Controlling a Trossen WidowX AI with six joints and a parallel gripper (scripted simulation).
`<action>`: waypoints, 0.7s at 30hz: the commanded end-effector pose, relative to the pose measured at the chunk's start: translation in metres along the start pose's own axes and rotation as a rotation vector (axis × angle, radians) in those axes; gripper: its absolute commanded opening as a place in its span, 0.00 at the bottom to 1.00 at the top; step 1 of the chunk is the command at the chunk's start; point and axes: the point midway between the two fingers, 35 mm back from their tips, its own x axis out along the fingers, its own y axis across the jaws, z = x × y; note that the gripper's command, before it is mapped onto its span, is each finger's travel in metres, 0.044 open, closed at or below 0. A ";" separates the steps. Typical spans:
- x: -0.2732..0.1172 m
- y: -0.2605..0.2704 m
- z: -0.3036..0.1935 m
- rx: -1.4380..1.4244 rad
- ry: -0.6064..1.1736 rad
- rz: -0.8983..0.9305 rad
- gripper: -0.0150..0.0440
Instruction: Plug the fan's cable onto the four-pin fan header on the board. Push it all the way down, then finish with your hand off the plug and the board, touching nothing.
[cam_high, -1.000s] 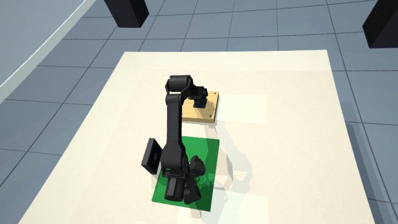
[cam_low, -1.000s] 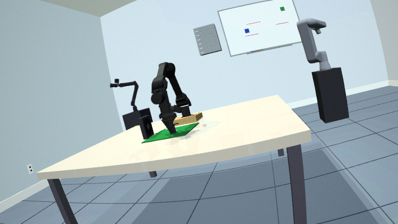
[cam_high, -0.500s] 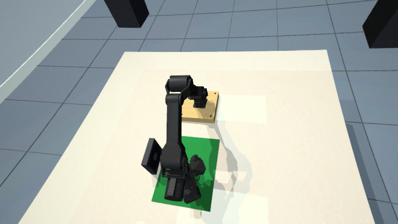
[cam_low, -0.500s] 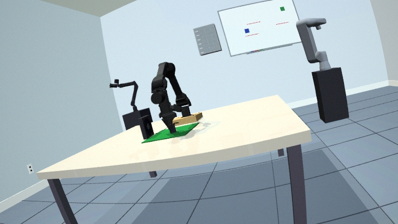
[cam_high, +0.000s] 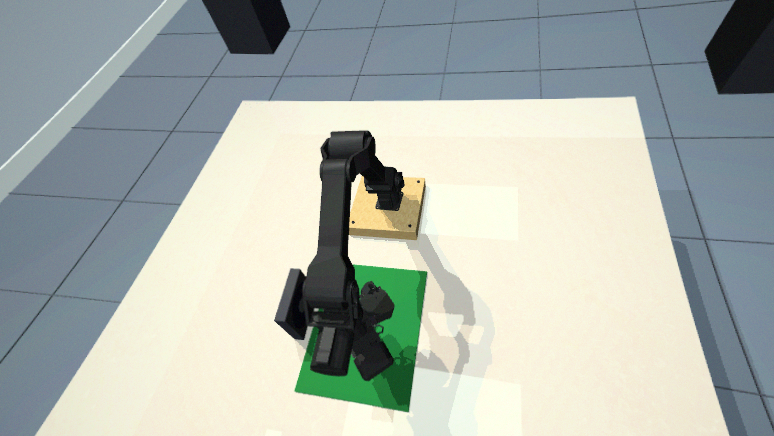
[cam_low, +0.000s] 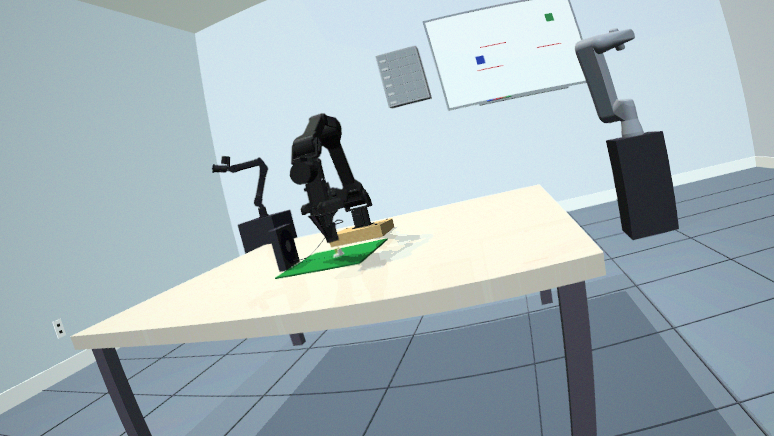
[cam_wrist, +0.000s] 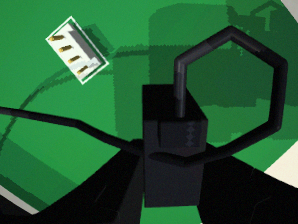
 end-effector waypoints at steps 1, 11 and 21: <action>-0.001 0.008 0.006 -0.105 -0.003 -0.005 0.25; 0.000 0.035 0.024 -0.444 -0.004 -0.003 0.25; 0.003 0.050 0.034 -0.629 -0.005 -0.003 0.25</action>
